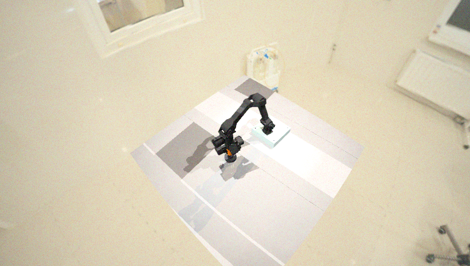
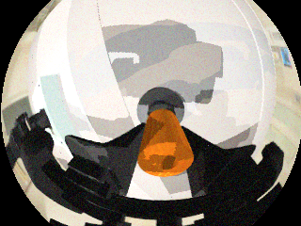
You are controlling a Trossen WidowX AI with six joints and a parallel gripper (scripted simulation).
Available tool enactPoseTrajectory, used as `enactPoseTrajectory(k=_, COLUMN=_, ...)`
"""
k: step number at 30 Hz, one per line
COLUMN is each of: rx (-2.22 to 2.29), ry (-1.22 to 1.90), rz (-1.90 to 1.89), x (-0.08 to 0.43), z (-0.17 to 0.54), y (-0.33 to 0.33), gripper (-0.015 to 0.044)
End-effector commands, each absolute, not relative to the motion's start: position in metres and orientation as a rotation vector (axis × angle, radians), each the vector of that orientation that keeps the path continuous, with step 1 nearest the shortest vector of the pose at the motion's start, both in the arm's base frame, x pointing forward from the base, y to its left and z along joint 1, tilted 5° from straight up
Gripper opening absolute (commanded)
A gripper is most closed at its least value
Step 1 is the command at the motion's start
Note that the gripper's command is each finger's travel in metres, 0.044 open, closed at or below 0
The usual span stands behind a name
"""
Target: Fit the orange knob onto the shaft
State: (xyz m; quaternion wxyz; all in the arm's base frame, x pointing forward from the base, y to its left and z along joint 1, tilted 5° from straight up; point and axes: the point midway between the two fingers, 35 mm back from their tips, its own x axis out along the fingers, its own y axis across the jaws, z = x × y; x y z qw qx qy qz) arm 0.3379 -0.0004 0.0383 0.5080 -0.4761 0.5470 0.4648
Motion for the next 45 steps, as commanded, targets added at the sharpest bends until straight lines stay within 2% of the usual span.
enactPoseTrajectory(k=1, rx=-1.156, ry=1.316, rz=1.126, x=0.3381, z=0.038, y=-0.0008, gripper=0.0)
enactPoseTrajectory(k=45, rx=-1.307, ry=1.219, rz=1.287, x=0.3372, z=0.0375, y=-0.0009, gripper=0.0)
